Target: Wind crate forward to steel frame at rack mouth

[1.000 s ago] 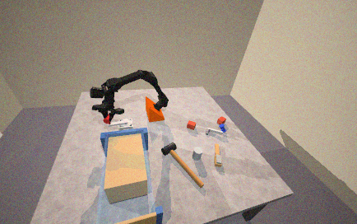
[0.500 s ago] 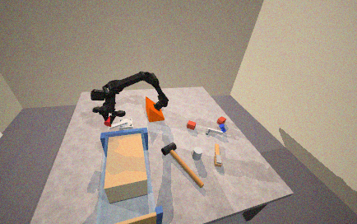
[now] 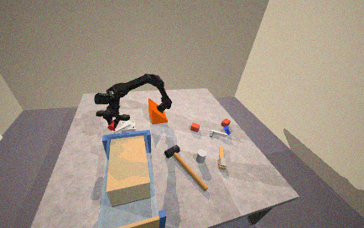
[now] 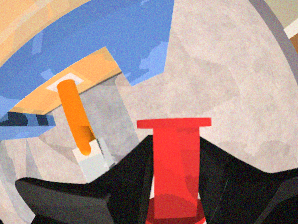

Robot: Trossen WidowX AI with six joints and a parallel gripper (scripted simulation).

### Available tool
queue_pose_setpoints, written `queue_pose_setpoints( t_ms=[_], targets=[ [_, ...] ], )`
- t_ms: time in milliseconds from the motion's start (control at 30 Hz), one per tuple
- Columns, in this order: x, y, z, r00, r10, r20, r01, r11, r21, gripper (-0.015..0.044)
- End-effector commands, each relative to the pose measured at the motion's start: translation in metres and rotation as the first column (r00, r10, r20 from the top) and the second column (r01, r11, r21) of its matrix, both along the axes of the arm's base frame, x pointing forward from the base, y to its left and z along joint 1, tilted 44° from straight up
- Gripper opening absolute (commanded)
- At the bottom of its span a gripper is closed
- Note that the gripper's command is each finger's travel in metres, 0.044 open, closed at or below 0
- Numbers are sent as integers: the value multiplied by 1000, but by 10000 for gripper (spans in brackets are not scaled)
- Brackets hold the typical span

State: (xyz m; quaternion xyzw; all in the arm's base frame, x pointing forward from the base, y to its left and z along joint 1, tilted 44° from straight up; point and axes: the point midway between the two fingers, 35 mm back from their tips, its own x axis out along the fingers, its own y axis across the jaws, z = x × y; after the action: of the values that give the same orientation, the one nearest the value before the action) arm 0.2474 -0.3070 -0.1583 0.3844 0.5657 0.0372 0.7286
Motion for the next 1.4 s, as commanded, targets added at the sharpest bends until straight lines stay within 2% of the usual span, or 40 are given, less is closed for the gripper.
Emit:
queue_pose_setpoints(
  t_ms=[0,1367],
  targets=[
    [15,12,8,1000,13,24,-13,1000,17,0],
    [42,55,45,1000,12,25,-13,1000,22,0]
  ],
)
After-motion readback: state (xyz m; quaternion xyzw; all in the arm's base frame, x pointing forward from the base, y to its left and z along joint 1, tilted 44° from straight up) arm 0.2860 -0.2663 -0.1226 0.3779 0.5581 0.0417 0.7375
